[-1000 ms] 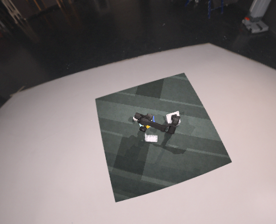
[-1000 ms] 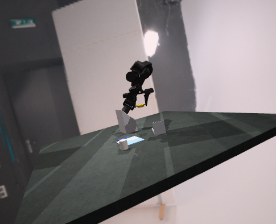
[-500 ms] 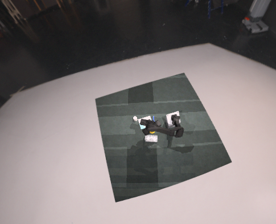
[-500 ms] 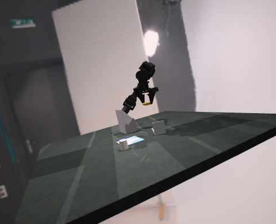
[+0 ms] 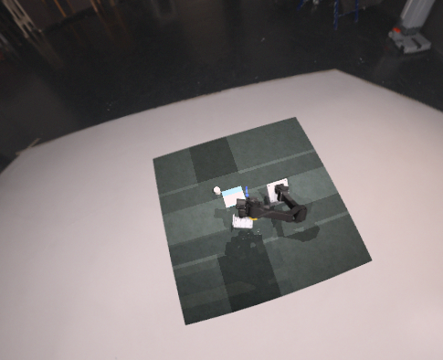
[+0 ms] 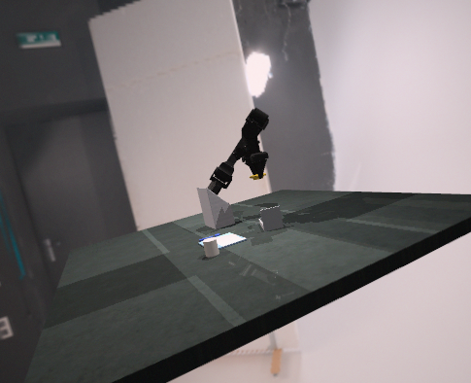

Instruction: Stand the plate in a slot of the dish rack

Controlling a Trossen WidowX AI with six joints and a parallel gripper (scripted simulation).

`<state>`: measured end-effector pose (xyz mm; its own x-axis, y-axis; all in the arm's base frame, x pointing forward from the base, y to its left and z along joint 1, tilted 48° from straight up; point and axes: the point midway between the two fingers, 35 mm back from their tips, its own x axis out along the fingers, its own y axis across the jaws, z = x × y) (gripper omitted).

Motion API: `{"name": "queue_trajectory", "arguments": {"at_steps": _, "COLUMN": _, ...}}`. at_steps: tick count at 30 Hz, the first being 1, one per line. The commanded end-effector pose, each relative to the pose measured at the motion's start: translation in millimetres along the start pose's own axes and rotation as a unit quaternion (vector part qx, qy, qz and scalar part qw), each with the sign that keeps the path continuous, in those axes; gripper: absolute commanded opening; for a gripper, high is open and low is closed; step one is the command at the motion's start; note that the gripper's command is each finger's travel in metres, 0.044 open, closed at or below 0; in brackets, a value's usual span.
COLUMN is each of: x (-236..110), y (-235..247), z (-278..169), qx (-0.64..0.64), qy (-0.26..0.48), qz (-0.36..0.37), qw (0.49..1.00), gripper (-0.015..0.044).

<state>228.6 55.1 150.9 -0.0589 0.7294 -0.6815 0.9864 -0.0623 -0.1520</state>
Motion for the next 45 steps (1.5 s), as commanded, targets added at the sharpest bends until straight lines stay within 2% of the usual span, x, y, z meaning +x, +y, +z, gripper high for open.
{"name": "queue_trajectory", "arguments": {"at_steps": 1, "x": 2.5, "y": -16.2, "z": -9.0, "qx": 0.068, "qy": 0.004, "qz": 0.001, "qw": 0.998, "gripper": 0.0000}}
{"name": "queue_trajectory", "arguments": {"at_steps": 9, "x": 5.4, "y": -19.5, "z": -8.7, "qx": 0.075, "qy": -0.003, "qz": -0.001, "qw": 0.997, "gripper": 0.0000}}
{"name": "queue_trajectory", "arguments": {"at_steps": 26, "x": 52.6, "y": -26.2, "z": 28.2, "qx": -0.047, "qy": -0.192, "qz": -0.030, "qw": 0.980, "gripper": 0.0000}}
{"name": "queue_trajectory", "arguments": {"at_steps": 45, "x": 84.9, "y": -16.1, "z": 55.9, "qx": -0.188, "qy": -0.372, "qz": 0.006, "qw": 0.909, "gripper": 0.0000}}
